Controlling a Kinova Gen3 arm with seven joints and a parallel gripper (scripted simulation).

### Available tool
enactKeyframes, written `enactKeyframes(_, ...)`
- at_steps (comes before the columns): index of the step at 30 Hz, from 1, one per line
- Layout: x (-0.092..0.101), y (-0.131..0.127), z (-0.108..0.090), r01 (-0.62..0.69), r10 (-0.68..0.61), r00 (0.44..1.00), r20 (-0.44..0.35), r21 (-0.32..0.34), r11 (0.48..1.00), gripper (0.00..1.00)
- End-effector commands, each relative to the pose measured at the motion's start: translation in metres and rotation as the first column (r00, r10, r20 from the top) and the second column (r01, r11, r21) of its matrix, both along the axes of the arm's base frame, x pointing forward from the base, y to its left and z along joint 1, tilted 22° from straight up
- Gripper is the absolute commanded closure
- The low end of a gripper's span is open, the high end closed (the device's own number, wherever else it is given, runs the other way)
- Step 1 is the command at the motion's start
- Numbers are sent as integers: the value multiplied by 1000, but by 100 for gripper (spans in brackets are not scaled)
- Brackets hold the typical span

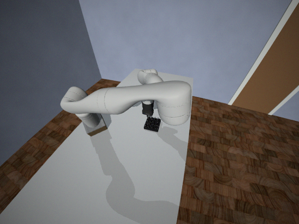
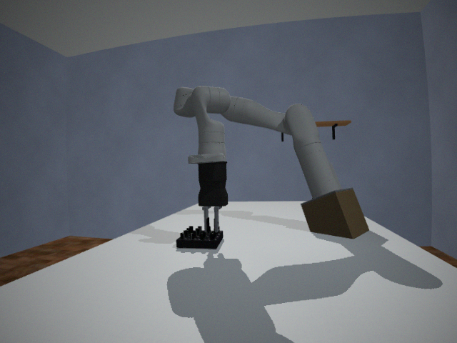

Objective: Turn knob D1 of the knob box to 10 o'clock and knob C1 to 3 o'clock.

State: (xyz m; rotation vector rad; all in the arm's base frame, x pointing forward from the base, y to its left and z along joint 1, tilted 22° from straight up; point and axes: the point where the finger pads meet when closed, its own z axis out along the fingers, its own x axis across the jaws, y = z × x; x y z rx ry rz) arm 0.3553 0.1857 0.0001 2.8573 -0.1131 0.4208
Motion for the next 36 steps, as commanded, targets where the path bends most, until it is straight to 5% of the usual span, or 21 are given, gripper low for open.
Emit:
enactKeyframes(1,0,1,1,-1,1,1000,1,1,1000,54)
enactKeyframes(36,1,0,-2,-1,1,1000,1,1,1000,54)
